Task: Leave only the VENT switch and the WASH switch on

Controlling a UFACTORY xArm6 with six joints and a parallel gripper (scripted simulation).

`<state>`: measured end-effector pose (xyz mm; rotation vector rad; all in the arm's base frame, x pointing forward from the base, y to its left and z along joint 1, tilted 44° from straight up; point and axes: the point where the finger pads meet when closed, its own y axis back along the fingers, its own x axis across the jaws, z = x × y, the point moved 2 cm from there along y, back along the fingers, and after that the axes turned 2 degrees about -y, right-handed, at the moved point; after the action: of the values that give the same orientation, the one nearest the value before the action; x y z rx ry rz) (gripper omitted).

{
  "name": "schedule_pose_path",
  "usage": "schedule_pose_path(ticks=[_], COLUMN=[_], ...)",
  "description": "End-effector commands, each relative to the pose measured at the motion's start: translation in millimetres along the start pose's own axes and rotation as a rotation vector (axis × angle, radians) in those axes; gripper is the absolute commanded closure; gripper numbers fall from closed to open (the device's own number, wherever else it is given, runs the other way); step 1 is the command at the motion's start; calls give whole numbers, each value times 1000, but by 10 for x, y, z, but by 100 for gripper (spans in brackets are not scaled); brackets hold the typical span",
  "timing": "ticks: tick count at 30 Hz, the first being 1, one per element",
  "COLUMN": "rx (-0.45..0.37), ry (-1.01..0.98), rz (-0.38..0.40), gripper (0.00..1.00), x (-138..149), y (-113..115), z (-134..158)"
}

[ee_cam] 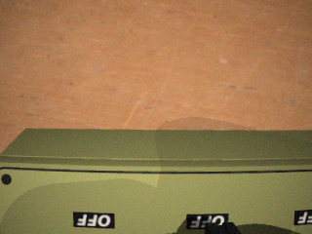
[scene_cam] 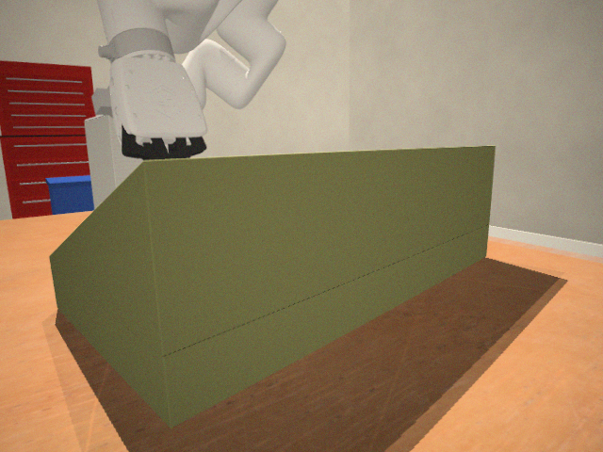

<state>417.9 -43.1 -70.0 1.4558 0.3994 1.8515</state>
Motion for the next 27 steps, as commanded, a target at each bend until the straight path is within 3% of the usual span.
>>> schedule_pose_path(ticks=[1,27], rx=[-6,-6], ry=[4,4], rz=[-2,-2], gripper=[100,100], x=[-1,5], y=[13,14], z=[61,217])
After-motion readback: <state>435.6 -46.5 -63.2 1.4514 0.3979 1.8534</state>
